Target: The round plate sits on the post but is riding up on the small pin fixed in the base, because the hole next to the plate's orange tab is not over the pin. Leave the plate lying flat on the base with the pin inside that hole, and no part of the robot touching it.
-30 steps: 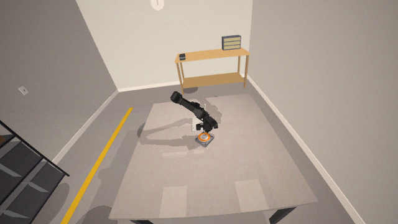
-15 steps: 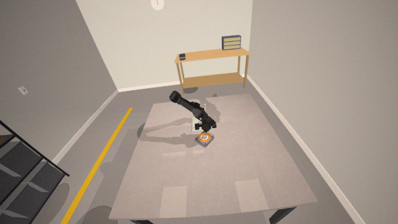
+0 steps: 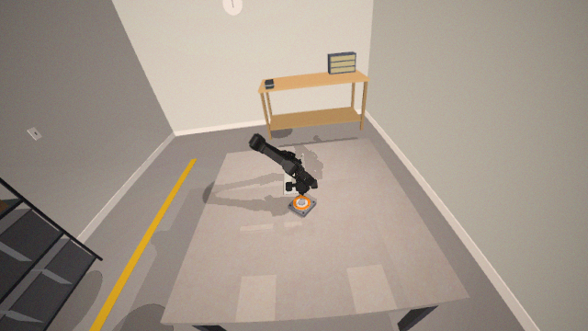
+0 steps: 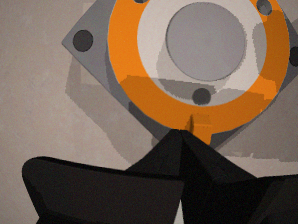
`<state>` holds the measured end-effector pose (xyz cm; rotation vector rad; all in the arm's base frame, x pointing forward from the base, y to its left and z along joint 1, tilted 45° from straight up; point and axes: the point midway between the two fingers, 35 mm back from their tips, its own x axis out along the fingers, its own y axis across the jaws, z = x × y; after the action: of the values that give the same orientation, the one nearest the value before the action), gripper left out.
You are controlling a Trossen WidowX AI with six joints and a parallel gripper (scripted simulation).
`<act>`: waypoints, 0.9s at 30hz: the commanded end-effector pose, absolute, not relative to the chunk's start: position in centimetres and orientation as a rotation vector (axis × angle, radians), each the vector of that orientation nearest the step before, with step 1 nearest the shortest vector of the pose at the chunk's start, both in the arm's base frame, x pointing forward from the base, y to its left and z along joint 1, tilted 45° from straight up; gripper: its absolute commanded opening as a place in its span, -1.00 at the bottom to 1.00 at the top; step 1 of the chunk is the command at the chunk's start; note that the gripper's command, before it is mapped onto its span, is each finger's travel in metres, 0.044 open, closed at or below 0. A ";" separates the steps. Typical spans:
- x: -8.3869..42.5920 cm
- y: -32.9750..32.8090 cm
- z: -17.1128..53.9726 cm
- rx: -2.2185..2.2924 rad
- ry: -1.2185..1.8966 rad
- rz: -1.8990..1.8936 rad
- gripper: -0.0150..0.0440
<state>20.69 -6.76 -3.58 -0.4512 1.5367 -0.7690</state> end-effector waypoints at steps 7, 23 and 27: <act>20.3 -7.7 -2.7 -0.461 1.543 -0.774 -0.49; 20.5 -8.9 -1.4 -0.462 1.543 -0.775 -0.49; 20.6 -9.1 -1.2 -0.462 1.543 -0.775 -0.49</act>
<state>20.49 -8.73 -1.53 -0.4572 1.5430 -0.7699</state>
